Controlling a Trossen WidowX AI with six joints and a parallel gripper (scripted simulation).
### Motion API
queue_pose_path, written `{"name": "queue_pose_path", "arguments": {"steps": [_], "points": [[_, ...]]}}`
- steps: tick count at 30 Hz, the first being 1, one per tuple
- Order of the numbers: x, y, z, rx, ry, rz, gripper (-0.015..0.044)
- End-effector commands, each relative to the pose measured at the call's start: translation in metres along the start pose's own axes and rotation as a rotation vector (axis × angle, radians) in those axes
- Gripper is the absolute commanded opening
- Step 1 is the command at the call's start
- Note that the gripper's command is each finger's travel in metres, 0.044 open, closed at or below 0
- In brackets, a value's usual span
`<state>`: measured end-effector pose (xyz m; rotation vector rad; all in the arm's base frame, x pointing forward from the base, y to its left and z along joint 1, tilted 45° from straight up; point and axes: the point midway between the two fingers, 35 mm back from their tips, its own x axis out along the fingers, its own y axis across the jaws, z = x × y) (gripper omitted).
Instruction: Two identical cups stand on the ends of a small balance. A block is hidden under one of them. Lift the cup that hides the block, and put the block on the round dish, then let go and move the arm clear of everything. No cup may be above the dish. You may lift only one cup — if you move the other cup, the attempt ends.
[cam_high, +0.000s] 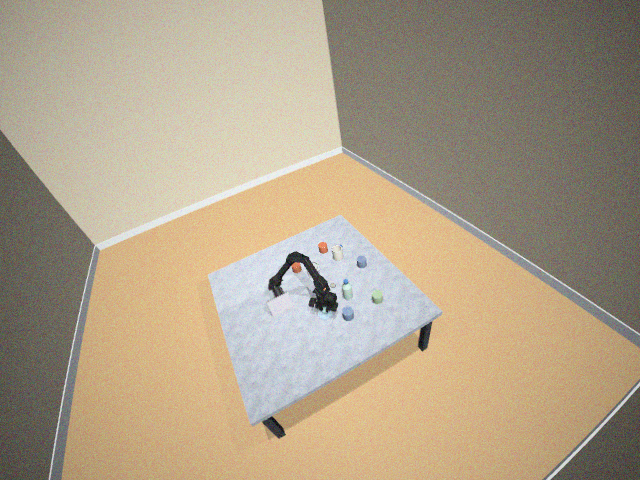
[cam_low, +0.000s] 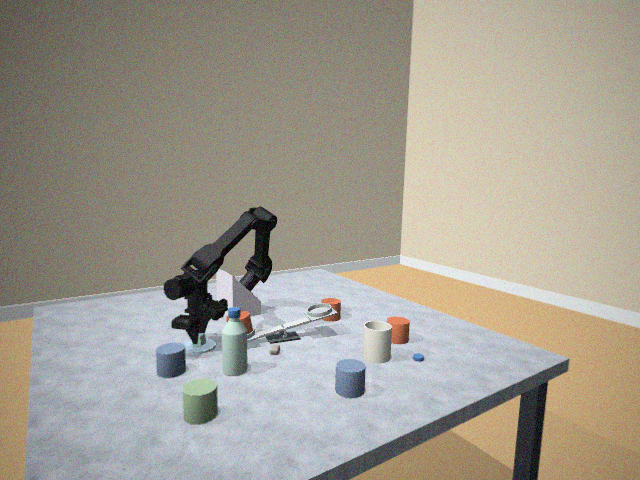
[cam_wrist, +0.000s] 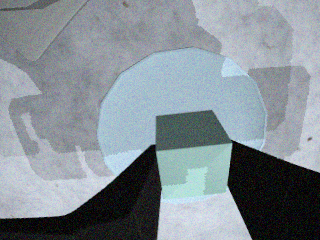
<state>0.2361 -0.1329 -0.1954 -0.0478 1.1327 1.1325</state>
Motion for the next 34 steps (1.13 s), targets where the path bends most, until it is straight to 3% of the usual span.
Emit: {"name": "queue_pose_path", "arguments": {"steps": [1,10,14,19,23,34], "points": [[0.0,0.0,0.0,-0.001,0.0,-0.001,0.021],[-0.01,-0.001,0.0,0.001,0.0,-0.001,0.044],[-0.056,0.0,-0.001,0.009,-0.004,0.003,0.044],[-0.061,0.0,-0.001,0.01,-0.005,0.003,0.044],[-0.099,0.001,-0.004,0.019,-0.011,-0.005,0.044],[-0.102,0.002,-0.004,0.019,-0.011,-0.006,0.044]]}}
